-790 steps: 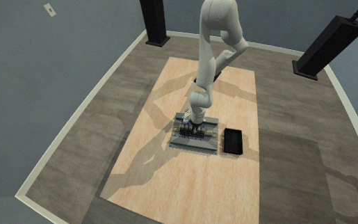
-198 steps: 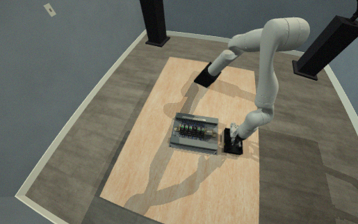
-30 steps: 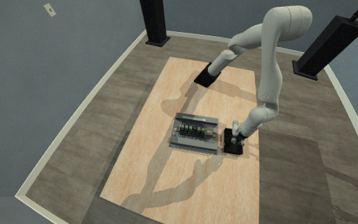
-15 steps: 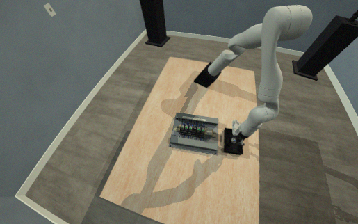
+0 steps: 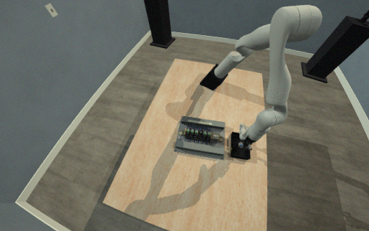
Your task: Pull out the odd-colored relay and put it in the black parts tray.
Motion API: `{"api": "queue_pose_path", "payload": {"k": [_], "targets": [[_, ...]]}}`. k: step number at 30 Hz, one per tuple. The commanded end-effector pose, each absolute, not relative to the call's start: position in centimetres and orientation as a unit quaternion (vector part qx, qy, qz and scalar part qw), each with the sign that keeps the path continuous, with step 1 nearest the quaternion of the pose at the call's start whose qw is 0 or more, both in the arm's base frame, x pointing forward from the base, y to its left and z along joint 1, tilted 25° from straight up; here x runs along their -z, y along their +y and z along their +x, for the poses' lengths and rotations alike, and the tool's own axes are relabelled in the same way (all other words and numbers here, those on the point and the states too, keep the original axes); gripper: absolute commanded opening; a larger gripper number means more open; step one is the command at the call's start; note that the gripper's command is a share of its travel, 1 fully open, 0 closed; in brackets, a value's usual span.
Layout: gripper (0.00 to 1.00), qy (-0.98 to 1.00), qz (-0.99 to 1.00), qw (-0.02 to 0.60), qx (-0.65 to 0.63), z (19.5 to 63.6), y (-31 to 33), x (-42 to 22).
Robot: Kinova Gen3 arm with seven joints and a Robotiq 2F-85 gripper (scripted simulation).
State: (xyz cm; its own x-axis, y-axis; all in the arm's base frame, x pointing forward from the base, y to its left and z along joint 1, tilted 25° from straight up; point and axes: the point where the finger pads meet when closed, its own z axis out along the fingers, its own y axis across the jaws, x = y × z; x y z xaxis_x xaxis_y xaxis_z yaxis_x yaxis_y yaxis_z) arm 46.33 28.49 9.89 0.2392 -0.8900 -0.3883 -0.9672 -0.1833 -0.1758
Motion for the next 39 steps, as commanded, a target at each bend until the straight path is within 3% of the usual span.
{"api": "queue_pose_path", "payload": {"k": [1, 20, 39], "targets": [[0.61, 0.609, -0.763, 0.195, -0.099, 46.4, 28.4, -10.1], [0.61, 0.609, -0.763, 0.195, -0.099, 45.7, 25.2, -17.0], [0.61, 0.609, -0.763, 0.195, -0.099, 45.7, 25.1, -17.2]]}}
